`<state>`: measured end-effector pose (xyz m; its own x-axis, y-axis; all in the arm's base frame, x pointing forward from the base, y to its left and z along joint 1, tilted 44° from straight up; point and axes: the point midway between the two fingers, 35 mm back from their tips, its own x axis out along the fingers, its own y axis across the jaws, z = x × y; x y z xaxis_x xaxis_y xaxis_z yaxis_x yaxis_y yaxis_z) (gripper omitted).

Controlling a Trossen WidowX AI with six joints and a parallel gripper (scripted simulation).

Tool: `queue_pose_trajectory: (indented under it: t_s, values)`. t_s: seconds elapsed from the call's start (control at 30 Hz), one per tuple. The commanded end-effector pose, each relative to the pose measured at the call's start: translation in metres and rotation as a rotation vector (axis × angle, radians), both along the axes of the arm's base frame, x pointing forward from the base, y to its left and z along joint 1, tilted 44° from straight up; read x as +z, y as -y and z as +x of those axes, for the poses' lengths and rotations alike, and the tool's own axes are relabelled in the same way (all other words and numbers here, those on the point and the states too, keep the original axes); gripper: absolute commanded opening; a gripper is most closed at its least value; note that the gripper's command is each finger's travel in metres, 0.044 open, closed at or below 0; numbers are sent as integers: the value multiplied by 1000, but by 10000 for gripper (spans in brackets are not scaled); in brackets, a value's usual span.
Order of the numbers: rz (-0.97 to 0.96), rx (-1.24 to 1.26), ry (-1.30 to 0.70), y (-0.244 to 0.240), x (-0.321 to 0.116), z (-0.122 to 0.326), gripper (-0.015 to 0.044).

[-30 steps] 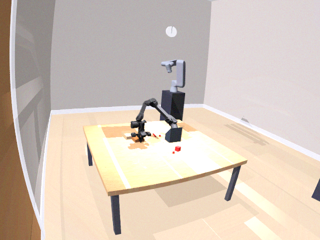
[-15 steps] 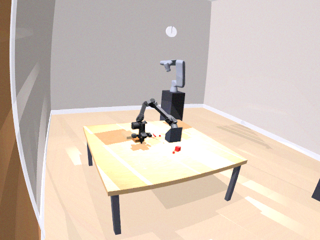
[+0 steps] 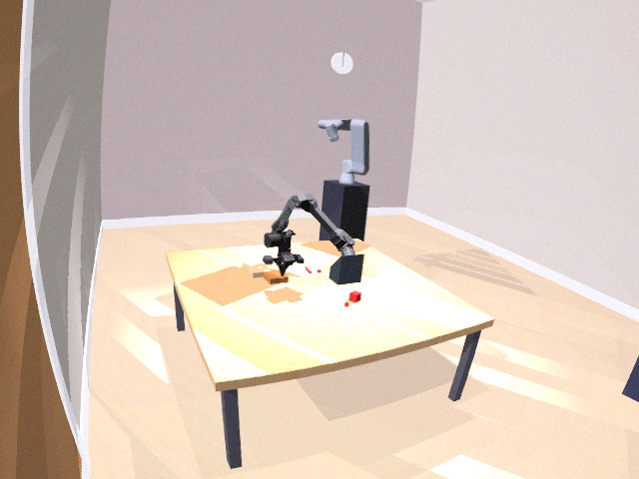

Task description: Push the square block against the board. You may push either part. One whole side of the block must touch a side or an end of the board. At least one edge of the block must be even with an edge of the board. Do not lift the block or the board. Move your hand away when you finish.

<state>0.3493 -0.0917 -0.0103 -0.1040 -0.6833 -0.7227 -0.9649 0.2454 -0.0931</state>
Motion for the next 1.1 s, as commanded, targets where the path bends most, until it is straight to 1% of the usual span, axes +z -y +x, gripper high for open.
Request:
queue_pose_trajectory:
  t_s: [0.0, 1.07]
  values:
    - [-1, -4, 4, 0, 0, 0, 0]
    - [-119, -787, 723, 50, 62, -72, 0]
